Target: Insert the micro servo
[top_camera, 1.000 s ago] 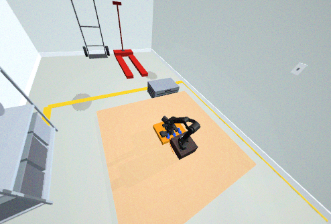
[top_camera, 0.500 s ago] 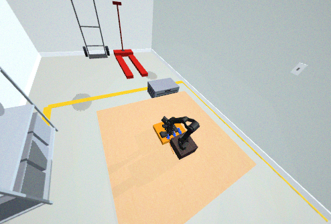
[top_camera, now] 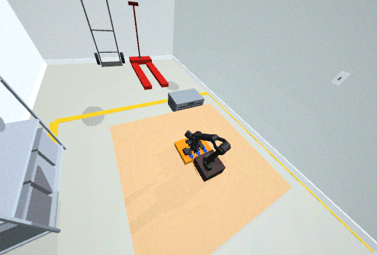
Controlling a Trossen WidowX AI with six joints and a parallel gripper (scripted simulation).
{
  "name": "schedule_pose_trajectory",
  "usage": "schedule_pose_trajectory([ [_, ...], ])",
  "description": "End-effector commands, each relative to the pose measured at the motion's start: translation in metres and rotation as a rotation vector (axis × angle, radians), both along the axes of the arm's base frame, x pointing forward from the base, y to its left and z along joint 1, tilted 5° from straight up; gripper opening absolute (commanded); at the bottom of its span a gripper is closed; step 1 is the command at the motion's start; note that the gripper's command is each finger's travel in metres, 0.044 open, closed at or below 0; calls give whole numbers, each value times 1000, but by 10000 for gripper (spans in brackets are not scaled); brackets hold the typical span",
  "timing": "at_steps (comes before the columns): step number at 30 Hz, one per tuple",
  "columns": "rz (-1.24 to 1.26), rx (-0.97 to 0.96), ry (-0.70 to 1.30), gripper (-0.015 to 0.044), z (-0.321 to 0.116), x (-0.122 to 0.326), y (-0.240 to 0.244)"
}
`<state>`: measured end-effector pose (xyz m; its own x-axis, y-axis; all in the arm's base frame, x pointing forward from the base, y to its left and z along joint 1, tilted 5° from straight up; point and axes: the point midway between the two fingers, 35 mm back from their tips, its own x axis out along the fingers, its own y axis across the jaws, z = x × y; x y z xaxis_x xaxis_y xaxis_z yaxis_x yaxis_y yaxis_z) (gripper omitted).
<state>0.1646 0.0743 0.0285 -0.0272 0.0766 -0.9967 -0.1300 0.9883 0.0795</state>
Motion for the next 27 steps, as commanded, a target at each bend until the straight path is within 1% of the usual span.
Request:
schedule_pose_trajectory([
  [1,0,0,0,214,1,1,0],
  [5,-4,2,-3,319,14,21,4],
  [9,-1,2,-8,424,36,57,9],
  [10,0,2,-9,440,41,66,9],
  [14,3,2,-14,440,61,102,11],
  [16,4,2,-15,440,67,114,11],
  [19,4,2,-17,440,71,115,11],
  [24,-2,8,-31,440,114,106,7],
  [27,-2,8,-32,440,117,105,6],
])
